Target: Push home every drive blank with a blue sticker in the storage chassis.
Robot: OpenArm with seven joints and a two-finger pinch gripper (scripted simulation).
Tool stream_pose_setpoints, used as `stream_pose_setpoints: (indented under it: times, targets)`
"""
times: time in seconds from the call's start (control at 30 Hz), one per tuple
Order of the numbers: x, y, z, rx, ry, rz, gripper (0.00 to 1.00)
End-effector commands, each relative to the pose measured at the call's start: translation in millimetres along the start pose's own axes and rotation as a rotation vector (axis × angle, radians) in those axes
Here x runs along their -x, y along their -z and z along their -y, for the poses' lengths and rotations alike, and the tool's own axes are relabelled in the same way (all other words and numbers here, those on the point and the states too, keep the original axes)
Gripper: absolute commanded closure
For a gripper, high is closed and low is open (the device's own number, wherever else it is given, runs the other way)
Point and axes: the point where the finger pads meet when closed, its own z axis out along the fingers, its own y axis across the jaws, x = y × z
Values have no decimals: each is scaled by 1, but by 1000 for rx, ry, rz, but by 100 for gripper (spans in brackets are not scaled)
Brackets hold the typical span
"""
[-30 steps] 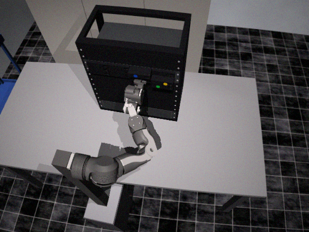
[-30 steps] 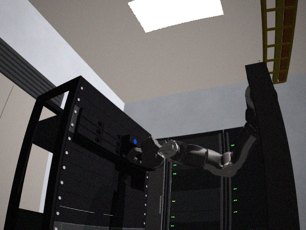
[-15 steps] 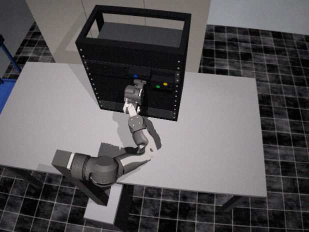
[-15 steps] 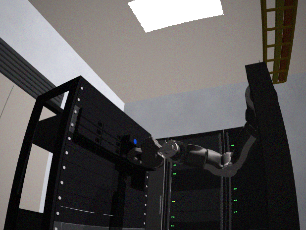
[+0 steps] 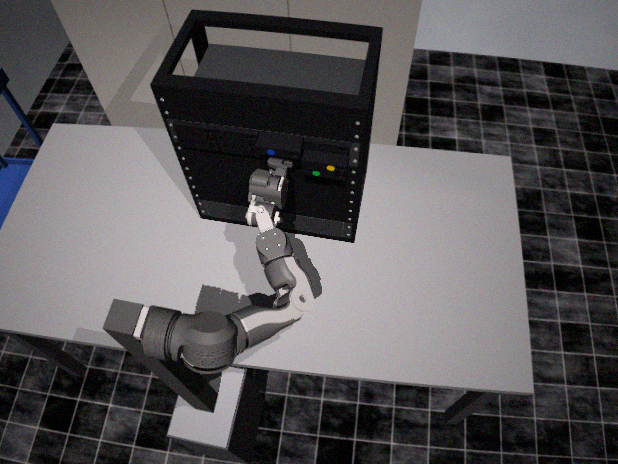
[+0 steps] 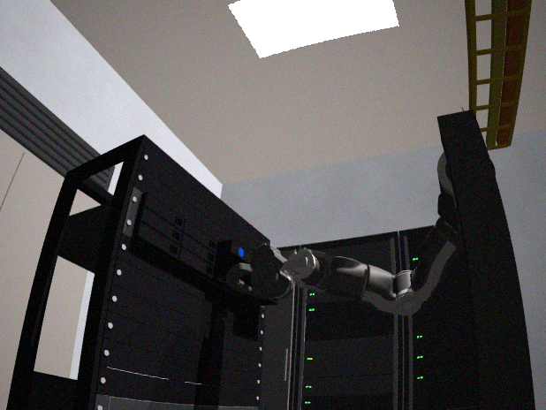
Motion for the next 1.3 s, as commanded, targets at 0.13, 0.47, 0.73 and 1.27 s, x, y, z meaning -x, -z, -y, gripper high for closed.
stream_pose_setpoints:
  times: [0.13,0.47,0.73,1.27]
  targets:
    - [-7,-1,-17,56,8,-22,100]
    - [-7,-1,-17,56,8,-22,100]
    - [-6,-1,-17,55,8,-21,100]
    - [-8,-3,-21,57,8,-23,100]
